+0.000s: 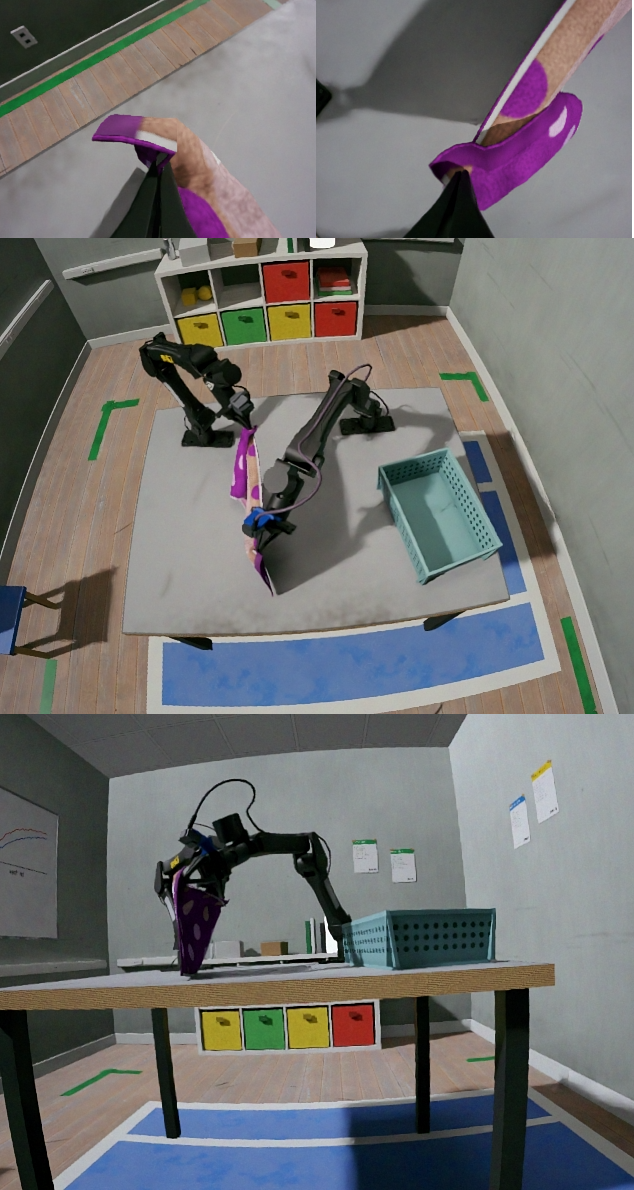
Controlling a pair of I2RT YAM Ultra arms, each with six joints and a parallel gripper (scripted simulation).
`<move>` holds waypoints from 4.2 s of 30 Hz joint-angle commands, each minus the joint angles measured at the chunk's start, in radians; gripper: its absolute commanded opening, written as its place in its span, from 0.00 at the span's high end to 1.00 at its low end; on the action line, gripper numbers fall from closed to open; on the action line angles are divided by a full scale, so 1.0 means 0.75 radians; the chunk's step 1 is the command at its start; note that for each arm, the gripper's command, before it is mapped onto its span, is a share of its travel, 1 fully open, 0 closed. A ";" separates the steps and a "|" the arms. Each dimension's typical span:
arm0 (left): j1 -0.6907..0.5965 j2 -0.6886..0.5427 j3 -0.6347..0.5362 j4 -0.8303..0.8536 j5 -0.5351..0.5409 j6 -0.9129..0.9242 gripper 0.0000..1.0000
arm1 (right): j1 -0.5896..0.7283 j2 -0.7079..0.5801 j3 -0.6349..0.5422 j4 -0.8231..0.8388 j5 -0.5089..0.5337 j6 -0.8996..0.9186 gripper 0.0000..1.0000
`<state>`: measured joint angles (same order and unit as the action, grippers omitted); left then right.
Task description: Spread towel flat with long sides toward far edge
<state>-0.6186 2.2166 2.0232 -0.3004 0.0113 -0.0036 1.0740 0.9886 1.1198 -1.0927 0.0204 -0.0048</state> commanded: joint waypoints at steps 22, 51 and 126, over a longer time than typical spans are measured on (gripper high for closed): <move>0.216 0.056 -0.019 -0.474 -0.027 0.006 1.00 | 0.310 0.393 -0.379 0.745 -0.042 0.005 1.00; 0.420 -0.027 -0.665 0.019 -0.029 0.008 1.00 | 0.461 1.079 -0.235 1.355 -0.041 0.007 1.00; 0.227 -0.010 -0.032 -0.501 -0.017 0.003 0.36 | 0.319 0.448 -0.212 0.678 -0.030 0.002 0.36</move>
<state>-0.4465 2.2162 1.9869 -0.6674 -0.0006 -0.0036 1.3136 1.3285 0.9577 -0.5846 -0.0013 -0.0021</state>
